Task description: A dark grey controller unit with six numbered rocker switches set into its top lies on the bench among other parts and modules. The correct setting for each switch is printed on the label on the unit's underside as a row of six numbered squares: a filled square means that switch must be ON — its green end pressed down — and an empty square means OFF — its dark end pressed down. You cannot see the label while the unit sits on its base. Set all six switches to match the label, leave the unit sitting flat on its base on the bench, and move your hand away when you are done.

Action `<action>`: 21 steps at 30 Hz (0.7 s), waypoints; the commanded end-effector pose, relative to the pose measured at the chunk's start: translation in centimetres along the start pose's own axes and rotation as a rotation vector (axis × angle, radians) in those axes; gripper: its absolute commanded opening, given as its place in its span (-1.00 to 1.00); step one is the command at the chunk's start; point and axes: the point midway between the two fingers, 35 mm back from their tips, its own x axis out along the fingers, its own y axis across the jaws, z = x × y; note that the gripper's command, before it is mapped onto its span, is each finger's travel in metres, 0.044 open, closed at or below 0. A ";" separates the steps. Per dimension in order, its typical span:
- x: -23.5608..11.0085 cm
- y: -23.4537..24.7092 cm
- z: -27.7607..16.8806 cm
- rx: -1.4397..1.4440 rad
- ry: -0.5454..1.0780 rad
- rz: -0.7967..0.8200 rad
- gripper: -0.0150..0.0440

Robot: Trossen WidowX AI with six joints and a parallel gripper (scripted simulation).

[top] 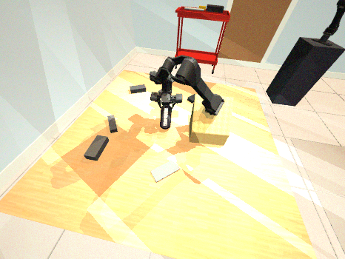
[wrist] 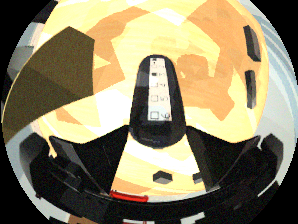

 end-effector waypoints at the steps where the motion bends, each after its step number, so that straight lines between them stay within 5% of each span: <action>1: 0.0 0.1 0.6 0.009 -0.012 0.002 0.64; 21: -0.7 0.1 2.1 0.009 -0.012 0.002 0.64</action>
